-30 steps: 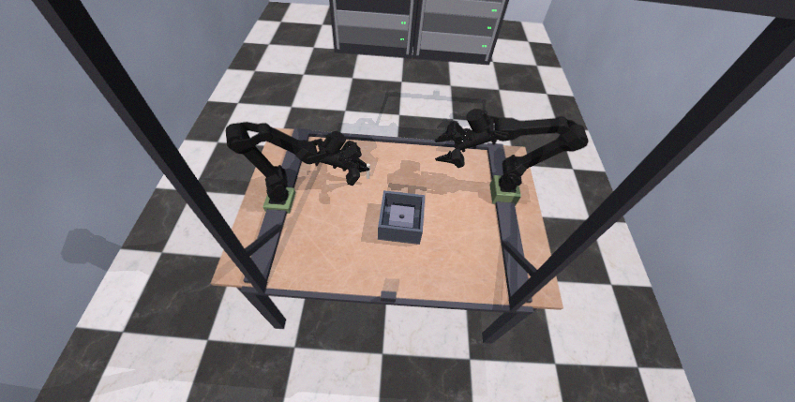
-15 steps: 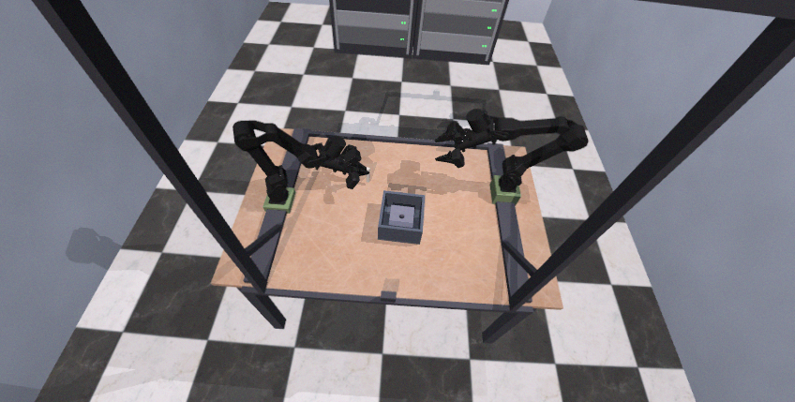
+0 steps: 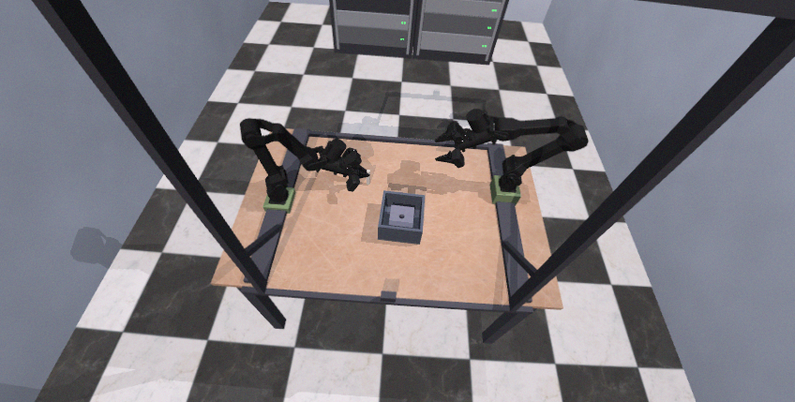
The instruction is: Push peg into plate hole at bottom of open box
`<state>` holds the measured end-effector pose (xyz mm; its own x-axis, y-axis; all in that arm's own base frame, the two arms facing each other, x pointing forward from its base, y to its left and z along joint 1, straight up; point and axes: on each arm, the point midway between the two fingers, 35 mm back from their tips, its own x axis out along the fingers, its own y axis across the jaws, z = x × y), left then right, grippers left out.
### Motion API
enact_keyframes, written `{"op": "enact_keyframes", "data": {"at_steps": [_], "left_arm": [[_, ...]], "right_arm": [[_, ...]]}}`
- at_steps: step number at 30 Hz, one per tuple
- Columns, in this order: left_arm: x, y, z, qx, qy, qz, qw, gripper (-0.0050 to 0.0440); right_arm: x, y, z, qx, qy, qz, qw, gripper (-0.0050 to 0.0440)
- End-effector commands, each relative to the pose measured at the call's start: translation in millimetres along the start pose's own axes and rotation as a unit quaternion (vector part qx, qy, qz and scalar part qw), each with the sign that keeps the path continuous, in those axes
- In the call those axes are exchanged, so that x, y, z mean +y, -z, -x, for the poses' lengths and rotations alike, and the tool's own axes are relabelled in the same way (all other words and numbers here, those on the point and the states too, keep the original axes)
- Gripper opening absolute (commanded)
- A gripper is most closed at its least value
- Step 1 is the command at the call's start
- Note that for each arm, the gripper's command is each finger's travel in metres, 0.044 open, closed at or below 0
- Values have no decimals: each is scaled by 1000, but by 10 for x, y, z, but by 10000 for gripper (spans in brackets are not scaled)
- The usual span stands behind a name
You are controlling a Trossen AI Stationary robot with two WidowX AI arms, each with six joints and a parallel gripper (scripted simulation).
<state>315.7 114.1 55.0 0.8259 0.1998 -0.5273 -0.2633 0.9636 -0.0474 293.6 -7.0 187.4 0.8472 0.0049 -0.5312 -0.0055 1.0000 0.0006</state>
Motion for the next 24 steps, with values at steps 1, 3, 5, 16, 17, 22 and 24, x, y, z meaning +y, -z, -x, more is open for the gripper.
{"op": "enact_keyframes", "data": {"at_steps": [1,3,5,16,17,22,24], "left_arm": [[2,30,-19,-2,1,-1,1000,24],[2,48,-29,-2,1,-1,1000,24],[3,65,-40,-2,1,-1,1000,24],[7,16,-52,-10,0,-2,1000,24],[7,16,-52,-10,0,-2,1000,24],[7,16,-52,-10,0,-2,1000,48],[7,16,-52,-10,0,-2,1000,90]], "right_arm": [[-4,-73,33,-11,0,1,1000,440],[-4,-73,33,-11,0,1,1000,440],[-4,-73,33,-11,0,1,1000,440],[-4,-73,33,-11,0,1,1000,440],[-4,-73,33,-11,0,1,1000,440],[-4,-73,33,-11,0,1,1000,440],[-4,-73,33,-11,0,1,1000,440]]}}
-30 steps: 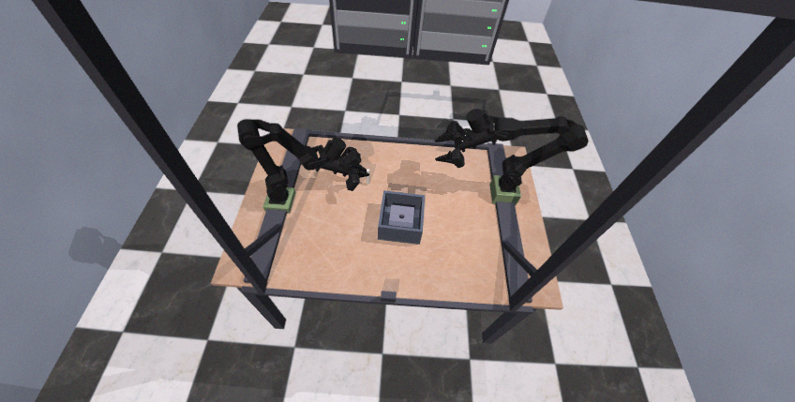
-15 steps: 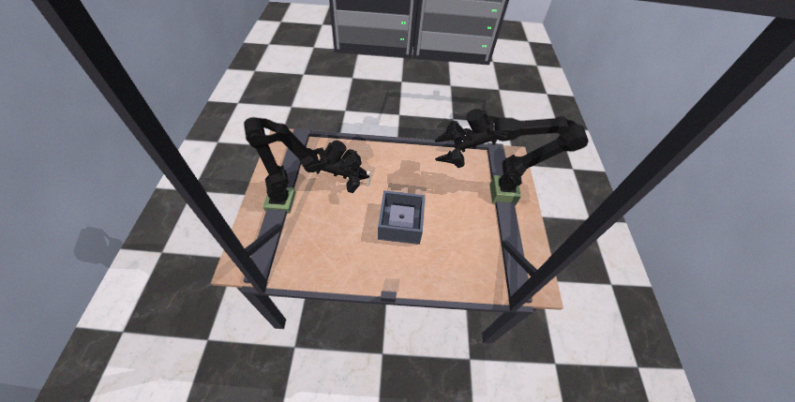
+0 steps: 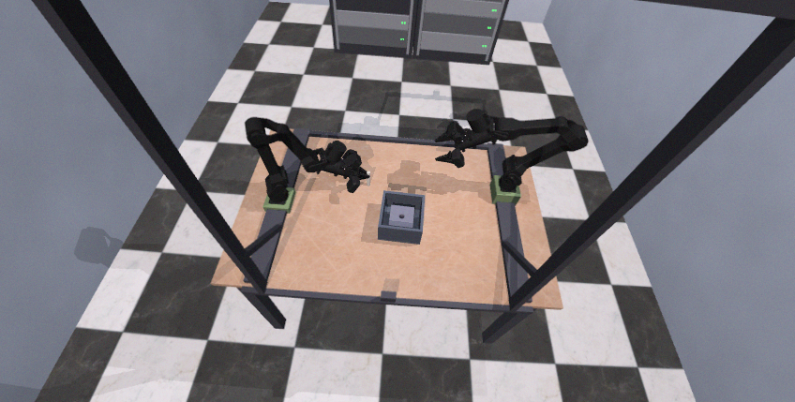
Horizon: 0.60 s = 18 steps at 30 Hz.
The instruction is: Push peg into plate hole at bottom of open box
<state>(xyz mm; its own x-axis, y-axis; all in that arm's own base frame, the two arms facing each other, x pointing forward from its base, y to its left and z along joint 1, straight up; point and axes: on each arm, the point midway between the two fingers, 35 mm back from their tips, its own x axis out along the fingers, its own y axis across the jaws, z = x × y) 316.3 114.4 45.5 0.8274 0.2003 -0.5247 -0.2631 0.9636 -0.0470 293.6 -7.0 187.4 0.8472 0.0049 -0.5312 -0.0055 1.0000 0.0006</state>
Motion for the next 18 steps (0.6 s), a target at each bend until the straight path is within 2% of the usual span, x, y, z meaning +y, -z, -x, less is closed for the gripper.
{"op": "enact_keyframes", "data": {"at_steps": [1,14,16,18], "left_arm": [[2,-62,4,-9,0,-2,1000,90],[2,-62,4,-9,0,-2,1000,90],[2,-62,4,-9,0,-2,1000,130],[0,-51,29,-9,0,-2,1000,130]], "right_arm": [[-4,-73,33,-11,0,1,1000,440],[-4,-73,33,-11,0,1,1000,440],[-4,-73,33,-11,0,1,1000,440],[-4,-73,33,-11,0,1,1000,440]]}}
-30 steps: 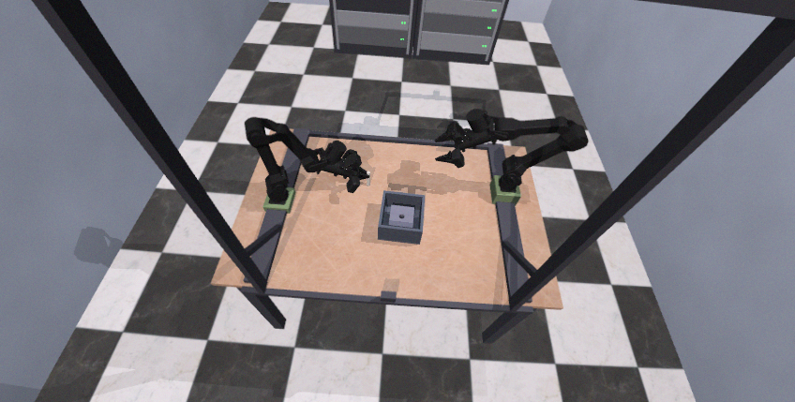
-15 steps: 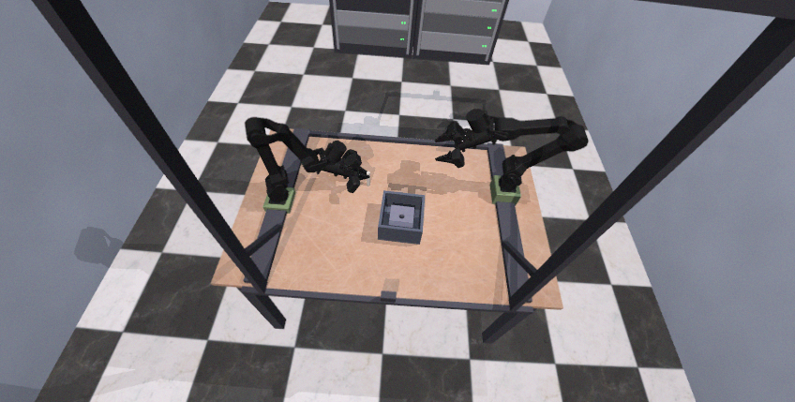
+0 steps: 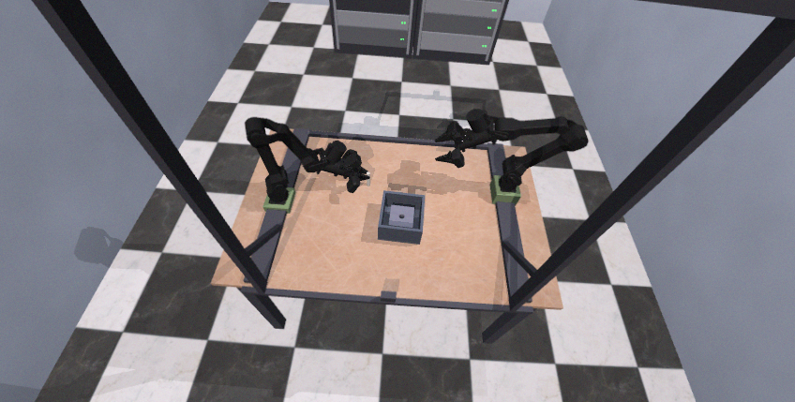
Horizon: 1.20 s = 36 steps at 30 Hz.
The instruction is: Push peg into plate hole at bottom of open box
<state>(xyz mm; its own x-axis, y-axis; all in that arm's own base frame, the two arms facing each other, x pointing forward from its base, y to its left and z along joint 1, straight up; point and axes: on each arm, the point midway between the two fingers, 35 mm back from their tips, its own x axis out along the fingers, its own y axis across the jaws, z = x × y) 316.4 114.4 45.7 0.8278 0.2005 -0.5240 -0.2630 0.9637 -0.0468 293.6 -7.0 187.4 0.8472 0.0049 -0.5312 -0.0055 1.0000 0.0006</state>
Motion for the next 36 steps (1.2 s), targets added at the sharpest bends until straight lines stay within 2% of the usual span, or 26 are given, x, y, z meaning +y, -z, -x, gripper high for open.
{"op": "enact_keyframes", "data": {"at_steps": [1,5,11,15,19,24,29,32,35,36], "left_arm": [[0,-49,29,-9,1,-2,1000,130],[7,-40,142,-7,1,-3,1000,130],[20,-46,482,-7,0,-3,1000,130],[25,-103,684,-27,-1,-7,1000,130],[19,-25,711,-11,0,-4,1000,130],[5,-156,685,-8,-3,-2,1000,250],[-23,-241,649,45,-8,1,999,370],[-50,-405,613,76,-14,1,997,440],[-57,-459,599,85,-16,1,996,440],[-70,-459,594,107,-17,3,994,440]], "right_arm": [[-4,-73,33,-11,0,1,1000,440],[-4,-73,33,-11,0,1,1000,440],[-4,-73,33,-11,0,1,1000,440],[-4,-73,33,-11,0,1,1000,440],[-4,-73,33,-11,0,1,1000,440],[-4,-73,33,-11,0,1,1000,440],[-4,-73,33,-11,0,1,1000,440],[-4,-73,33,-11,0,1,1000,440],[-4,-73,33,-11,0,1,1000,440],[-4,-73,33,-11,0,1,1000,440]]}}
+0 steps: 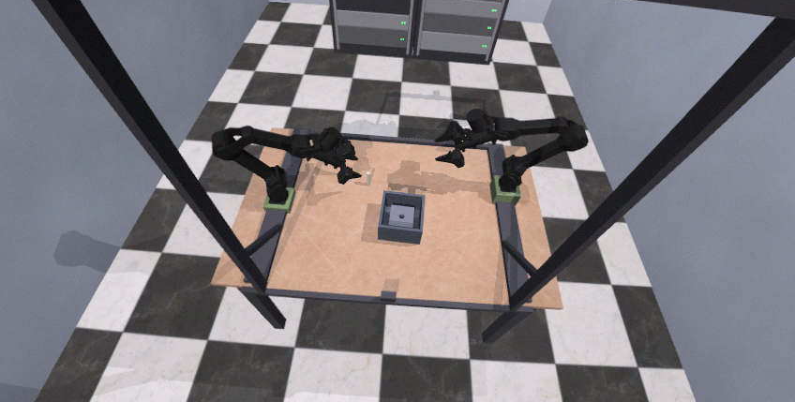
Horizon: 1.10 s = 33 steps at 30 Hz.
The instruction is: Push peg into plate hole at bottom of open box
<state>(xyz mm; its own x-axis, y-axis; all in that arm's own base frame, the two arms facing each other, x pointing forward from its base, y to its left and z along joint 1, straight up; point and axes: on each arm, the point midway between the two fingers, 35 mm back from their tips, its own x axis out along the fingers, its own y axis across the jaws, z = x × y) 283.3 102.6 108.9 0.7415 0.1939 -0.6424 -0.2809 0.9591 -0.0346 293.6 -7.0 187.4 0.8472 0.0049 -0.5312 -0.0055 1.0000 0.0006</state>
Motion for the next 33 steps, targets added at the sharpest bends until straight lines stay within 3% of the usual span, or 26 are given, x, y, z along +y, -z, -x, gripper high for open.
{"op": "enact_keyframes", "data": {"at_steps": [1,9,20,33], "left_arm": [[-25,-155,-26,48,-8,3,999,440],[-93,-447,-100,130,-19,6,991,440],[-132,-439,-91,235,-28,9,972,440],[-133,-449,-95,247,-28,9,969,440]], "right_arm": [[-4,-73,33,-11,0,1,1000,440],[-4,-73,33,-11,0,1,1000,440],[-4,-73,33,-11,0,1,1000,440],[-4,-73,33,-11,0,1,1000,440]]}}
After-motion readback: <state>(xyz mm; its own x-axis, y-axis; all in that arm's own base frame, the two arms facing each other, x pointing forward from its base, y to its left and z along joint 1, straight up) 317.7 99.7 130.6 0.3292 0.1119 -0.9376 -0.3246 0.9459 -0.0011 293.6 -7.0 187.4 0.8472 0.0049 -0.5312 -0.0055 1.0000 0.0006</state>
